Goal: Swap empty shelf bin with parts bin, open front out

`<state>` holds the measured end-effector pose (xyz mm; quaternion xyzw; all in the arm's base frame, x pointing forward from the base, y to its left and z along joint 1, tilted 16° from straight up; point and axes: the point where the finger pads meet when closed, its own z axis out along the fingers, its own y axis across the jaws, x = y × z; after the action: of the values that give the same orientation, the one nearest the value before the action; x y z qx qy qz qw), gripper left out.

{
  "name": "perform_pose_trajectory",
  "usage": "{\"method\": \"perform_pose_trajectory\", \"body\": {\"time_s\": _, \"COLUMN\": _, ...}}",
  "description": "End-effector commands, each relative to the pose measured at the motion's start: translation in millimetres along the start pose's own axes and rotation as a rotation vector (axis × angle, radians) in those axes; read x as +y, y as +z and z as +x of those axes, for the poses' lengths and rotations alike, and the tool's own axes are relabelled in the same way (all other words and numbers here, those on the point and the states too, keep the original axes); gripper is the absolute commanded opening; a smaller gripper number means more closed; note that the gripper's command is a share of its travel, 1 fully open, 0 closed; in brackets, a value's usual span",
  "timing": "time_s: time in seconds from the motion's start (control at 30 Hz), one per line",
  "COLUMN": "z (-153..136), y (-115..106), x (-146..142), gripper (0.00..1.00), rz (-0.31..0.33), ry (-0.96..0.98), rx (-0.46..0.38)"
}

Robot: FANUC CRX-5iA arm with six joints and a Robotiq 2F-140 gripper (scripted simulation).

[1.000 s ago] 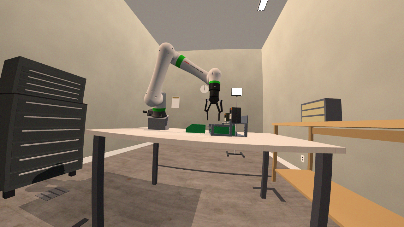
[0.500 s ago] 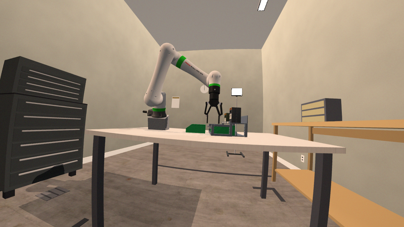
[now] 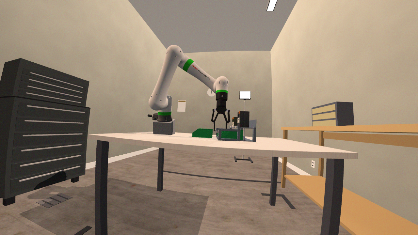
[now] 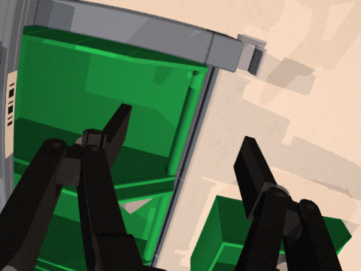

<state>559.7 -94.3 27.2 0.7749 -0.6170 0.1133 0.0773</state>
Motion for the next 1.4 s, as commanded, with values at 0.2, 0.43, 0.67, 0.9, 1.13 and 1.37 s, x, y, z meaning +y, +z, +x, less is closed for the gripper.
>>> {"method": "perform_pose_trajectory", "body": {"time_s": 0.2, "z": 0.3, "y": 5.6, "x": -0.8, "gripper": 0.62, "rz": 0.002, "ry": 0.000, "rx": 0.001}}
{"method": "perform_pose_trajectory", "body": {"time_s": 0.43, "z": 0.3, "y": 7.4, "x": -0.9, "gripper": 0.62, "rz": 0.002, "ry": 0.000, "rx": 0.001}}
{"method": "perform_pose_trajectory", "body": {"time_s": 0.67, "z": 0.3, "y": 7.5, "x": -0.9, "gripper": 0.62, "rz": 0.002, "ry": 0.000, "rx": 0.001}}
{"method": "perform_pose_trajectory", "body": {"time_s": 0.9, "z": 0.3, "y": 7.5, "x": -0.9, "gripper": 0.62, "rz": 0.002, "ry": 0.000, "rx": 0.001}}
{"method": "perform_pose_trajectory", "body": {"time_s": 1.13, "z": 0.4, "y": 7.5, "x": -1.1, "gripper": 0.62, "rz": 0.002, "ry": 0.000, "rx": 0.001}}
{"method": "perform_pose_trajectory", "body": {"time_s": 1.37, "z": 0.5, "y": 7.5, "x": -1.6, "gripper": 0.62, "rz": 0.002, "ry": 0.000, "rx": 0.001}}
